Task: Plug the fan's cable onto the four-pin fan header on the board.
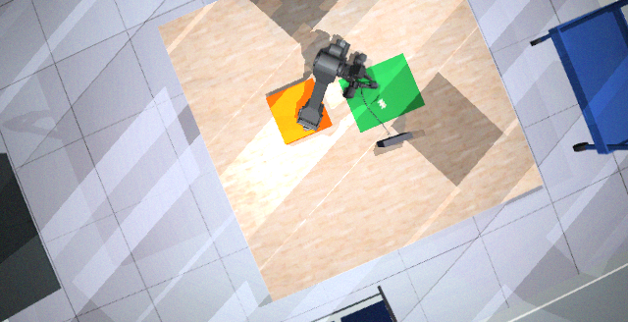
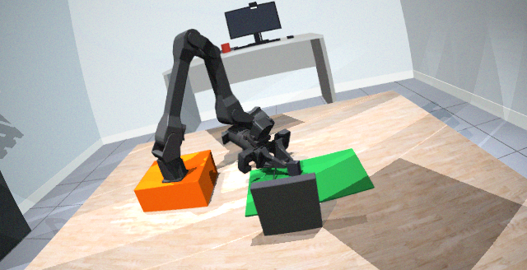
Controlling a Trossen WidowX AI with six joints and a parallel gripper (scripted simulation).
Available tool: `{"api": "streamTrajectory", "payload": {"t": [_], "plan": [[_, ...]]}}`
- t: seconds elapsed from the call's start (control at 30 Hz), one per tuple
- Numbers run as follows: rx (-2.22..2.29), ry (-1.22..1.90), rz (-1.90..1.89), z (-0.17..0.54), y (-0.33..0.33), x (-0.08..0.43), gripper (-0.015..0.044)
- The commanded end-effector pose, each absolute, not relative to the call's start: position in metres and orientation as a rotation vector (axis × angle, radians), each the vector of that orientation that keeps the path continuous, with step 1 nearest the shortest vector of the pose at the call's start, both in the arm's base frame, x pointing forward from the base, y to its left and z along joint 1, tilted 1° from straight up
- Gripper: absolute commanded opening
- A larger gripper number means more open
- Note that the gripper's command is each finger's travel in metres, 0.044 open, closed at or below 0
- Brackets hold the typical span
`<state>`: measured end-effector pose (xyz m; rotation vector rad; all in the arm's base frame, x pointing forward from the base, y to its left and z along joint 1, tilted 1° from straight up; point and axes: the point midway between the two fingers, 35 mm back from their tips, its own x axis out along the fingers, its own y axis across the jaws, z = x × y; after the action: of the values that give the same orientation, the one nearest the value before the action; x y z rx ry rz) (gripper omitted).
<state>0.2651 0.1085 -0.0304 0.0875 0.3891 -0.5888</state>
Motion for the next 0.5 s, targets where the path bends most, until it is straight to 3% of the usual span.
{"api": "streamTrajectory", "payload": {"t": [0.0, 0.47], "plan": [[0.101, 0.397, -0.582, -0.029, 0.116, 0.262, 0.0140], [0.108, 0.423, -0.576, -0.018, 0.136, 0.238, 0.0140]]}}
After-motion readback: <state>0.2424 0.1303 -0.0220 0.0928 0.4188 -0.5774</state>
